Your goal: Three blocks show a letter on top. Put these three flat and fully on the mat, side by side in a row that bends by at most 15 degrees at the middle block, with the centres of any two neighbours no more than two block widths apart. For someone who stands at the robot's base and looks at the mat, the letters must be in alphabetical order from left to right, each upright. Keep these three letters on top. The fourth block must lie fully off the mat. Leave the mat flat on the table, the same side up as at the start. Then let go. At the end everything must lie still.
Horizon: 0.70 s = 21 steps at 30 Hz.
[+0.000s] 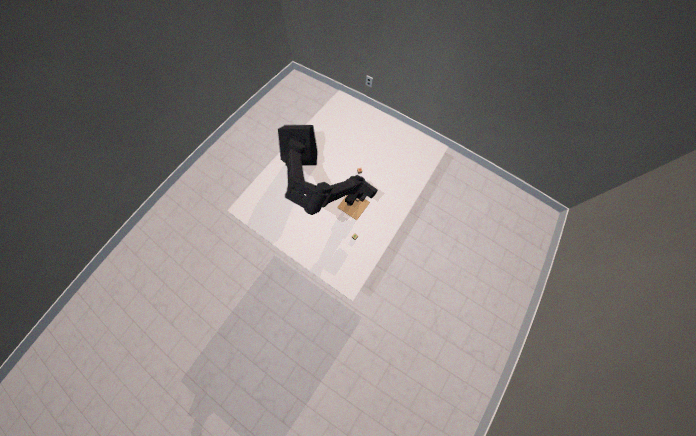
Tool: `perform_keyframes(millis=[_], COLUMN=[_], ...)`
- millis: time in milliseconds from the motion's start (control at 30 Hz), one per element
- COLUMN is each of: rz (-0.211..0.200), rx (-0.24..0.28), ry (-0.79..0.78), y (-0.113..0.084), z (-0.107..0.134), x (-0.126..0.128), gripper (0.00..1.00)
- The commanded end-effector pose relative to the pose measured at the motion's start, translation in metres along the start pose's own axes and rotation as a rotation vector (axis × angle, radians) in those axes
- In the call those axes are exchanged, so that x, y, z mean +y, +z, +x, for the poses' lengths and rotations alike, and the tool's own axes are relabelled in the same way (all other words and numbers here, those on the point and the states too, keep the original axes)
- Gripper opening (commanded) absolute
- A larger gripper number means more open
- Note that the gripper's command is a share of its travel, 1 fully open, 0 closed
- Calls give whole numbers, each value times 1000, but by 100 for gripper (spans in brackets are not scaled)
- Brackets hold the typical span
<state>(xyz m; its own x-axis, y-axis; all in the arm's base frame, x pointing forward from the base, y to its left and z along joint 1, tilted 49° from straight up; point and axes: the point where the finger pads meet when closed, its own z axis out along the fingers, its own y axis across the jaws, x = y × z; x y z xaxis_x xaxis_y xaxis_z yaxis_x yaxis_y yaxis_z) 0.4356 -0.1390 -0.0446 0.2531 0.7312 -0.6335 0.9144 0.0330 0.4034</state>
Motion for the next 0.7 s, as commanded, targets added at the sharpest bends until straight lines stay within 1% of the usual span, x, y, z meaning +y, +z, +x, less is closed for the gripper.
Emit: perform_keyframes(millis=[0,167,233,267,333,533,600,667], rz=[-22,-22,-22,-11,-22,-24,-17,-19], rx=[3,4,4,-5,4,4,-1,2], ry=[12,12,12,29,13,15,21,17], y=[-16,-23,-23,-19,-28,-34,-33,-35], z=[2,2,2,-6,2,2,-2,0], x=[7,6,6,6,7,8,6,6], gripper=[57,57,57,57,57,57,57,57])
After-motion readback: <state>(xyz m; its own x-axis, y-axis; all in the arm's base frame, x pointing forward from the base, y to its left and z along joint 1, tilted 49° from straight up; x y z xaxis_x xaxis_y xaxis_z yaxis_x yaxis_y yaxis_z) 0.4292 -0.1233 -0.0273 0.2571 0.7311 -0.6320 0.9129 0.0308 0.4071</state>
